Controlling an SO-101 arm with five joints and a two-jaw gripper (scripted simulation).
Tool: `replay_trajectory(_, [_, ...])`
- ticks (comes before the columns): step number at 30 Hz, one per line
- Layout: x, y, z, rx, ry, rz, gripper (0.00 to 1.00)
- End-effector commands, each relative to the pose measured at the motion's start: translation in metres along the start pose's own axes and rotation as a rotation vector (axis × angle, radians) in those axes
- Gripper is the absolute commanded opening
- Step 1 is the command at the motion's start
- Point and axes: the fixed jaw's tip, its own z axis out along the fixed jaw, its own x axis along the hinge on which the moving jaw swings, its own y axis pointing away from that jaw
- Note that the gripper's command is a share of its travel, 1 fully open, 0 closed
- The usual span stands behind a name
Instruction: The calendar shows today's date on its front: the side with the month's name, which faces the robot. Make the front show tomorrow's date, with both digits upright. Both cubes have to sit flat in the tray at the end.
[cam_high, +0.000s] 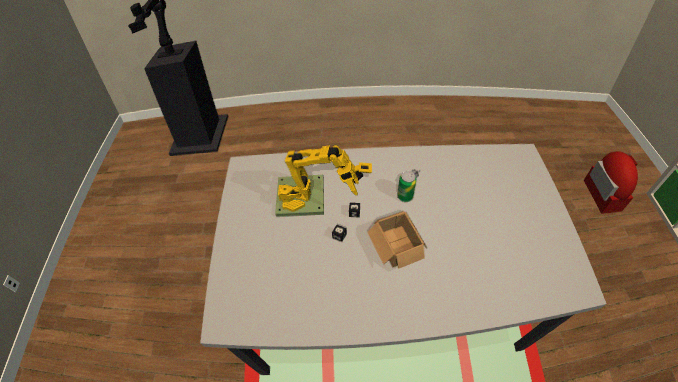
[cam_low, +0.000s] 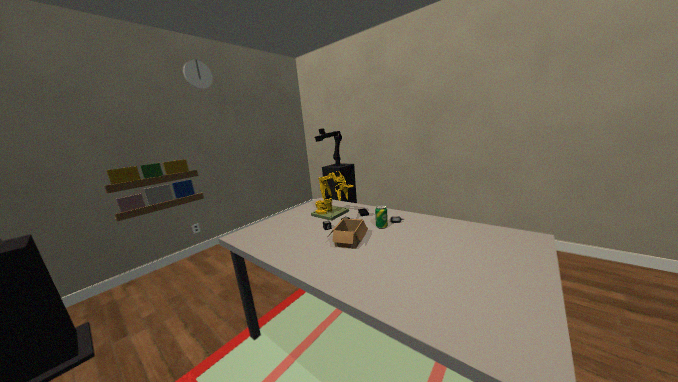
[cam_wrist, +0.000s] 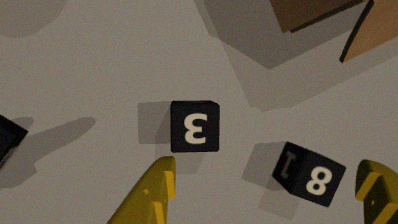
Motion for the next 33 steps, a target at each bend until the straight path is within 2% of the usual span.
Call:
replay_trajectory(1, [-0.004,0.005,0.001,-0.011,-0.007,0.031,0.35])
replay_trajectory(17, [-0.003,0.007,0.005,-0.017,0.011,0.049,0.35])
replay_trajectory(21, [0.003,0.008,0.017,-0.023,0.074,0.048,0.35])
replay_trajectory(27, [0.021,0.011,0.045,-0.037,0.242,0.047,0.35])
replay_trajectory(29, [0.021,0.011,0.045,-0.037,0.242,0.047,0.35])
replay_trajectory(33, [0.036,0.013,0.064,-0.047,0.361,0.046,0.35])
